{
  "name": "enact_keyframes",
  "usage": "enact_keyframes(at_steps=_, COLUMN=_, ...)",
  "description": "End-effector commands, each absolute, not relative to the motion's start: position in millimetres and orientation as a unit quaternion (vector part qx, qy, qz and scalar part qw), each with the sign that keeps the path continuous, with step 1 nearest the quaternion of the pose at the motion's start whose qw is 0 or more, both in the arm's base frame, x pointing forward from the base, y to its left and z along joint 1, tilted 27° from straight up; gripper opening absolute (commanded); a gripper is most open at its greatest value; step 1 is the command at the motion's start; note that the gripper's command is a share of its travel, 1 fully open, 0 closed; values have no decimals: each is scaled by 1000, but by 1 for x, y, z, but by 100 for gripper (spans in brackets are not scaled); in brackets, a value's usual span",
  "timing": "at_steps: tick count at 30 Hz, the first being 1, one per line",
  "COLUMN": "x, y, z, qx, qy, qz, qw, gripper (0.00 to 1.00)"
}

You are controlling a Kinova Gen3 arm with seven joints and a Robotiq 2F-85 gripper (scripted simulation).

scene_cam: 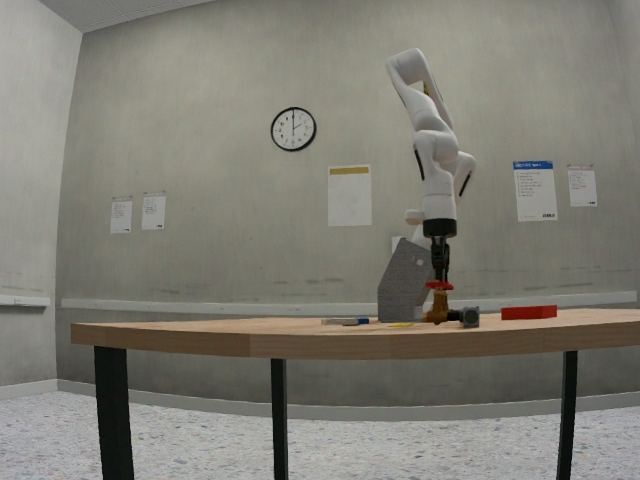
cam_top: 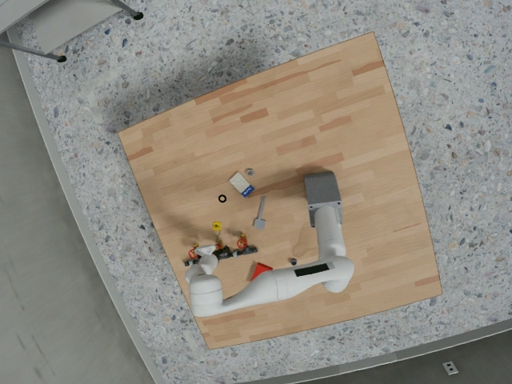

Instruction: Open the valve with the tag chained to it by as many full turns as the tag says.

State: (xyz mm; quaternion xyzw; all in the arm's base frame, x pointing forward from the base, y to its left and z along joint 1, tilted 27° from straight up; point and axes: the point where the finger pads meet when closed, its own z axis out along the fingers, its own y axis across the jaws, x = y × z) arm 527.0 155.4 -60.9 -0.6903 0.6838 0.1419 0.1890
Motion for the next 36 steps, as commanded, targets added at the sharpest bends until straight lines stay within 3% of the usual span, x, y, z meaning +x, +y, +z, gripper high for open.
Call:
enact_keyframes(at_steps=1, x=528, y=155, z=-60, qx=-688, qy=686, qz=141, qw=189, gripper=100)
enact_keyframes(at_steps=18, x=528, y=155, z=-60, qx=-620, qy=748, qz=159, qw=175, gripper=100)
enact_keyframes(at_steps=36, x=528, y=155, z=-60, qx=-377, qy=895, qz=203, qw=121, gripper=100)
